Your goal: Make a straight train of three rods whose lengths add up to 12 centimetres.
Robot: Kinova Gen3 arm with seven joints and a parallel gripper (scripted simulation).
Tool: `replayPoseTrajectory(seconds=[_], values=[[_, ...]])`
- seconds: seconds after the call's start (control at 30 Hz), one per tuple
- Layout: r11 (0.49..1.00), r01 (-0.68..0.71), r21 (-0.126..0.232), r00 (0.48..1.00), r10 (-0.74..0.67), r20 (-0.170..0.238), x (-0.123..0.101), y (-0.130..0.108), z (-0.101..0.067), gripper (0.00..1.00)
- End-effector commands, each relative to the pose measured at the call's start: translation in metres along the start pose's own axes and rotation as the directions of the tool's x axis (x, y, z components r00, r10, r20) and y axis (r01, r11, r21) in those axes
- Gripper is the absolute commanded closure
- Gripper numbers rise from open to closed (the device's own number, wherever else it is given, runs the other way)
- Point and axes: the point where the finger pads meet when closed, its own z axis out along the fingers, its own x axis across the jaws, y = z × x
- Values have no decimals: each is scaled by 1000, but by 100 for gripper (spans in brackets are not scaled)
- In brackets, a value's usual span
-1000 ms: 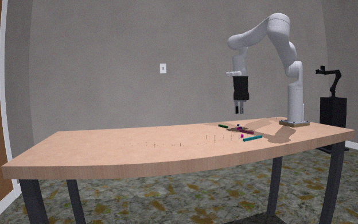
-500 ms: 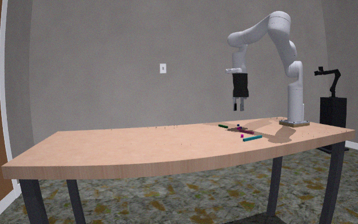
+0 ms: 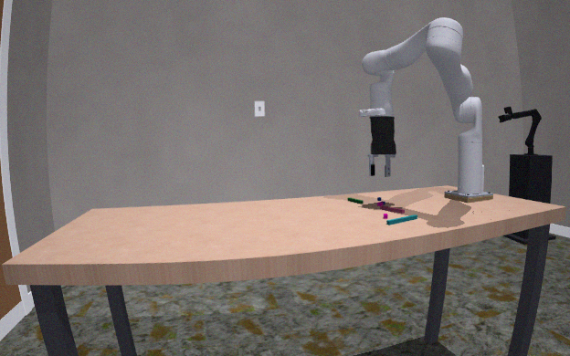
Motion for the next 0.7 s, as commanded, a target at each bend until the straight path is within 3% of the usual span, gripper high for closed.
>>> replayPoseTrajectory(seconds=[0.0,0.27,0.43,0.67], values=[[1000,3,1,1000,-3,-1,0,0,0,0],[998,63,0,998,-63,0,-3,-4,0,0],[981,196,-1,981,-196,0,-11,-11,3,0],[878,479,-3,878,-479,2,-29,-27,7,0]])
